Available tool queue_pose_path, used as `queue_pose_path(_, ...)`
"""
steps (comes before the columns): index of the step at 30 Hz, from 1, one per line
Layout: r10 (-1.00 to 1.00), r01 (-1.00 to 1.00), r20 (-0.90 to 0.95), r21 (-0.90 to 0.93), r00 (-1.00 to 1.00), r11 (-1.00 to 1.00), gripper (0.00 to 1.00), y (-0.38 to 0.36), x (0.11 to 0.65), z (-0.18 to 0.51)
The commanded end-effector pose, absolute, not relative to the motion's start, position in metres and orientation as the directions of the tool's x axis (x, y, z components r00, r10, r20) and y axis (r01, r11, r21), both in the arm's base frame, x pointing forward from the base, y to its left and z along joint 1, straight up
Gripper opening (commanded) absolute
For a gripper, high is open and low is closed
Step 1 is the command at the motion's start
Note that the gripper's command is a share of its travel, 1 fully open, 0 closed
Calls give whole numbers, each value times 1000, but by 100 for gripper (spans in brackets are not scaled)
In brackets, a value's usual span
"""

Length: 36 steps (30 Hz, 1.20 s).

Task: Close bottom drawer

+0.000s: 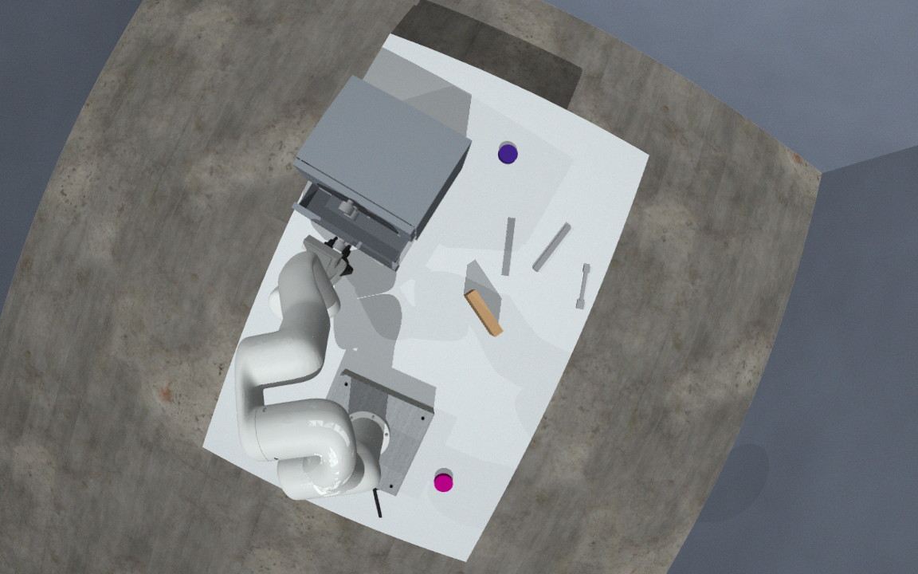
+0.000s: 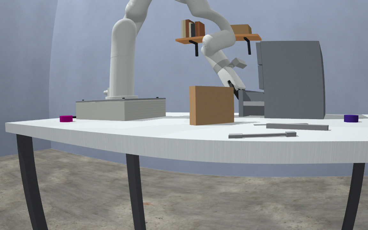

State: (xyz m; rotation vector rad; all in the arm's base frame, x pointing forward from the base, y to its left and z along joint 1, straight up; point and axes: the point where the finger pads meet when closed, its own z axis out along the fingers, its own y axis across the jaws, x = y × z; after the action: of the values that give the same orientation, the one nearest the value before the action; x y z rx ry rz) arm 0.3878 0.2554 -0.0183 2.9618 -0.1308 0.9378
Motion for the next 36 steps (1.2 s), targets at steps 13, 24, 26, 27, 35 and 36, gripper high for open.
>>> queue_pose_path(13,-73,-92,578,4,812,-996,0,251,444,-17)
queue_pose_path(24,-73,-92,578,4,812,-996,0,250,458,-17)
queue_pose_path(26,-73,-92,578,4,812,-996,0,249,459,-17)
queue_pose_path(27,-73,-92,578,4,812,-996,0,249,459,-17)
queue_pose_path(35,-73,-92,578,4,812,-996,0,249,459,-17)
queue_pose_path(36,-73,-92,578,4,812,-996,0,249,459,-17)
